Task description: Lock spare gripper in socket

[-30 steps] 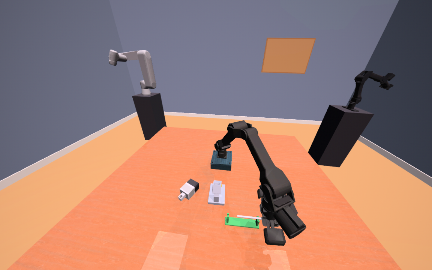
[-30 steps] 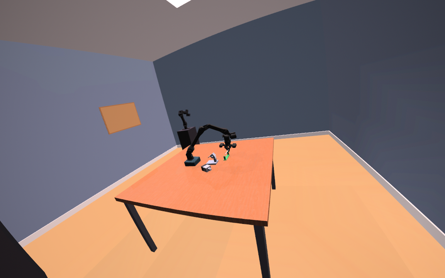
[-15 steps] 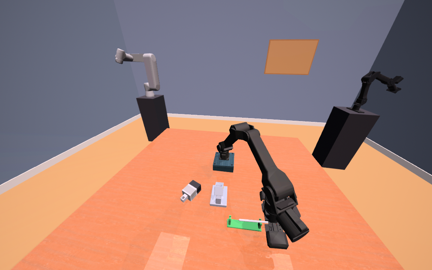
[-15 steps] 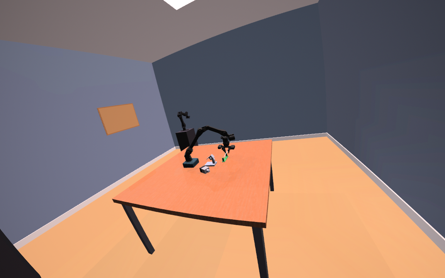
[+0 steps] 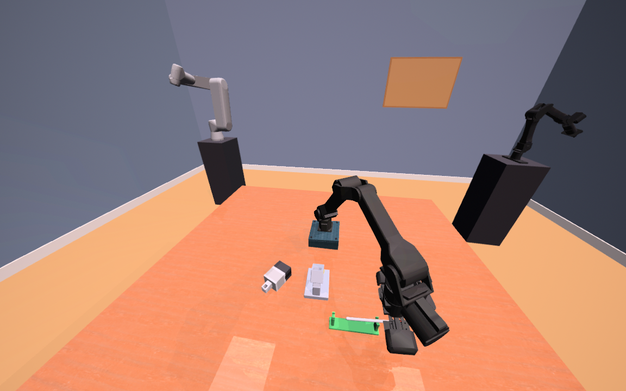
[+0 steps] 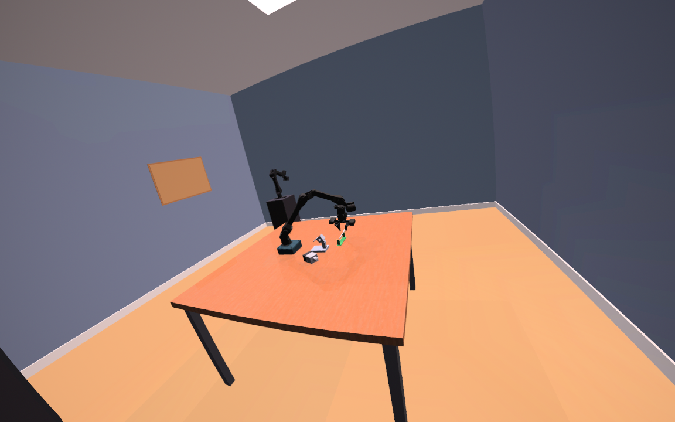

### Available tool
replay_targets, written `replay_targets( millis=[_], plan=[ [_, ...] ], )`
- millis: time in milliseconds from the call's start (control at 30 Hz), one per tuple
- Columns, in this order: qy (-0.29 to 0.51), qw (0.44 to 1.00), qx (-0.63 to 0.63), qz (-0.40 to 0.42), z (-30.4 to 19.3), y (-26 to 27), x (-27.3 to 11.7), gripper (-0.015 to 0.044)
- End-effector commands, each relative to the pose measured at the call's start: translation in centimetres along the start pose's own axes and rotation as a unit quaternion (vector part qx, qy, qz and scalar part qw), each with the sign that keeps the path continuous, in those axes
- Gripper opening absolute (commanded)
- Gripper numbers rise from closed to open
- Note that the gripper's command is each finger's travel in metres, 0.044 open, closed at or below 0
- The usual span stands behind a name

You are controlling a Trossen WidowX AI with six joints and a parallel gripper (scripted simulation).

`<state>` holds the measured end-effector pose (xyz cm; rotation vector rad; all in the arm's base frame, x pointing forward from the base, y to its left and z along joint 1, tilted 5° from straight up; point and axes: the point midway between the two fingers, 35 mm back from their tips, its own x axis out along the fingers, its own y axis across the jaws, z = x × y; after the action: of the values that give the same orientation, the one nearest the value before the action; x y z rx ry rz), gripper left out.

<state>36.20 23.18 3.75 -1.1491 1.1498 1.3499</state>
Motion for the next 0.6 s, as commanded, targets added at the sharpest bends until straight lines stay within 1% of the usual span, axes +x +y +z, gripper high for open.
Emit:
replay_targets(
  millis=[0, 567],
  plan=[
    [-0.001, 1.000, 0.000, -0.001, 0.2, 0.1, -1.1, 0.0200],
    [0.011, 1.000, 0.000, 0.021, 0.2, 1.4, -3.6, 0.0200]
  ],
)
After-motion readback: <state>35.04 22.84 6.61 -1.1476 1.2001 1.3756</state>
